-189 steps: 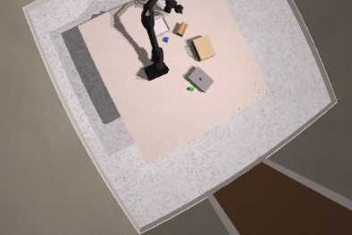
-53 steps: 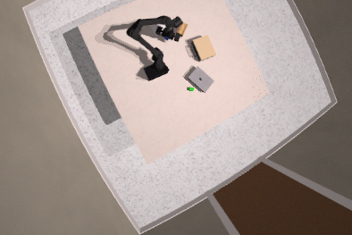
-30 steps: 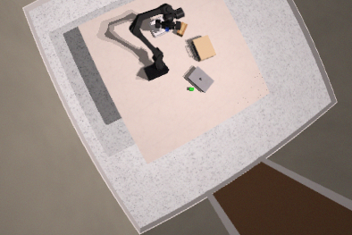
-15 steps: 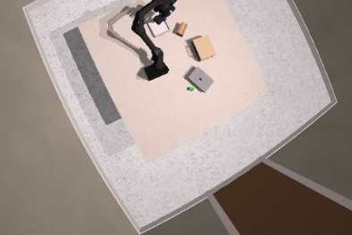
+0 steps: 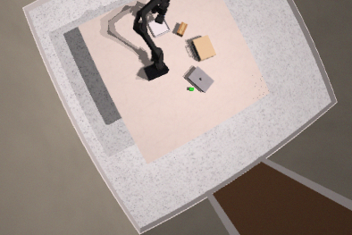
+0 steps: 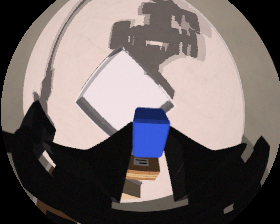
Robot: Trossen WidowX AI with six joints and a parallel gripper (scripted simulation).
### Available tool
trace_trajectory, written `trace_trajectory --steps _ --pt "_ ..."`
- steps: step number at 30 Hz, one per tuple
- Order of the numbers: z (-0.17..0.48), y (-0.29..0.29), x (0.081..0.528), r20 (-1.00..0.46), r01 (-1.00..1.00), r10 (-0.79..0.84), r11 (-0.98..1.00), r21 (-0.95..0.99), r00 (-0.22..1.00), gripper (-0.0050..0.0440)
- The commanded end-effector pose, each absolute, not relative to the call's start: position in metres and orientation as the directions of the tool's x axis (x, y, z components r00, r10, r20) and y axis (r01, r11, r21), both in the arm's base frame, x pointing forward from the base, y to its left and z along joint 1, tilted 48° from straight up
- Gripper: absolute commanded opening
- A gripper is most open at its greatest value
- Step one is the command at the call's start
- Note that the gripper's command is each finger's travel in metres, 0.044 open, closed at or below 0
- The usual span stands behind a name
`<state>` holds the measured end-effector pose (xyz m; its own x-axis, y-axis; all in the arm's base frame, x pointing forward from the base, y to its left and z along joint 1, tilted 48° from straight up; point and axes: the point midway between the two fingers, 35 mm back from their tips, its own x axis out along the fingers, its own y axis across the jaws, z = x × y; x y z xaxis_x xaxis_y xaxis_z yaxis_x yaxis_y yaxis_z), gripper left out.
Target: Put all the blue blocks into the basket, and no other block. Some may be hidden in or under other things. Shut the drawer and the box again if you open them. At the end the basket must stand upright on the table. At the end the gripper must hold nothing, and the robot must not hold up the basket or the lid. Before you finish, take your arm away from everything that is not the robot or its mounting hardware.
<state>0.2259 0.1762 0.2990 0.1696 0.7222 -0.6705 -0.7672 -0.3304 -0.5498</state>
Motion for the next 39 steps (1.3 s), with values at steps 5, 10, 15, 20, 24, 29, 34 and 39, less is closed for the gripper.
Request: trace_trajectory --steps 5,10,15,20,24,29,34,39 --pt "0.268 0.209 0.233 -0.671 -0.767 0.721 -0.329 -0.55 0.172 0.0" --pt "0.266 0.211 0.234 -0.671 -0.767 0.721 -0.329 -0.55 0.172 0.0" --pt "0.261 0.217 0.235 -0.671 -0.767 0.721 -0.329 -0.55 0.172 0.0" --pt "0.252 0.226 0.237 -0.671 -0.767 0.721 -0.329 -0.55 0.172 0.0" --pt "0.251 0.227 0.237 -0.671 -0.767 0.721 -0.329 -0.55 0.172 0.0" --pt "0.248 0.231 0.238 -0.671 -0.767 0.721 -0.329 -0.55 0.172 0.0" --pt "0.246 0.233 0.239 -0.671 -0.767 0.721 -0.329 -0.55 0.172 0.0" --pt "0.243 0.236 0.24 -0.671 -0.767 0.721 -0.329 -0.55 0.172 0.0"
